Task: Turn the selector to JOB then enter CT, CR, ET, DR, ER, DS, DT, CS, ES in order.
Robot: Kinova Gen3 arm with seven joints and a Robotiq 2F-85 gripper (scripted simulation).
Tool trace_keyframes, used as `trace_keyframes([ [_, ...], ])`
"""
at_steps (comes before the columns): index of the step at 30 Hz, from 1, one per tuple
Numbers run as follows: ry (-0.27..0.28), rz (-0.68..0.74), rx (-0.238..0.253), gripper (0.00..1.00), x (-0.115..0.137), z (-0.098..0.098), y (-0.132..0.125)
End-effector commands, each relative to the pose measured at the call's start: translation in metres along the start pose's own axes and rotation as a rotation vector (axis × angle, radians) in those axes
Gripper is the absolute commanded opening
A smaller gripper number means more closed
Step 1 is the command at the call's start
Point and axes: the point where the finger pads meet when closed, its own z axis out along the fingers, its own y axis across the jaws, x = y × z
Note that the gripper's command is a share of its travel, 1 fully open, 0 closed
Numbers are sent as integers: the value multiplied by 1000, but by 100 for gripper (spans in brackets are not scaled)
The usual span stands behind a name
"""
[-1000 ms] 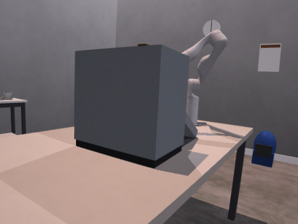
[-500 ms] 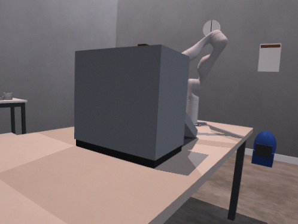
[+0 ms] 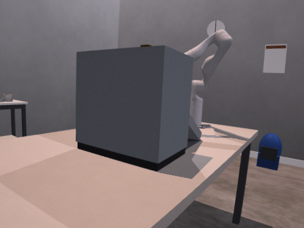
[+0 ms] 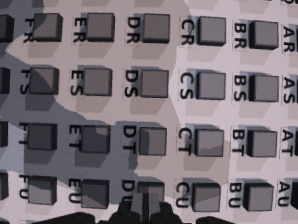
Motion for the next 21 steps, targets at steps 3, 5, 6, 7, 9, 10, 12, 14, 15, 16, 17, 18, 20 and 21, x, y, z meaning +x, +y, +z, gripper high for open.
trace_keyframes([
  [3, 4, 6, -3, 10, 2, -12, 1],
  [5, 4, 6, -3, 10, 2, -15, 1],
  [6, 4, 6, -4, 10, 2, -16, 1],
  [7, 4, 5, -4, 10, 2, -17, 1],
  [9, 4, 5, -4, 10, 2, -19, 1],
  [10, 4, 5, -4, 10, 2, -20, 1],
  [12, 4, 5, -4, 10, 2, -20, 1],
  [14, 4, 5, -4, 10, 2, -21, 2],
  [15, 4, 5, -4, 10, 2, -21, 1],
  [16, 4, 5, -4, 10, 2, -21, 1],
  [17, 4, 5, -4, 10, 2, -21, 1],
  [18, 4, 5, -5, 10, 2, -22, 2],
  [20, 4, 5, -5, 10, 2, -22, 2],
  [21, 4, 4, -6, 10, 3, -22, 3],
])
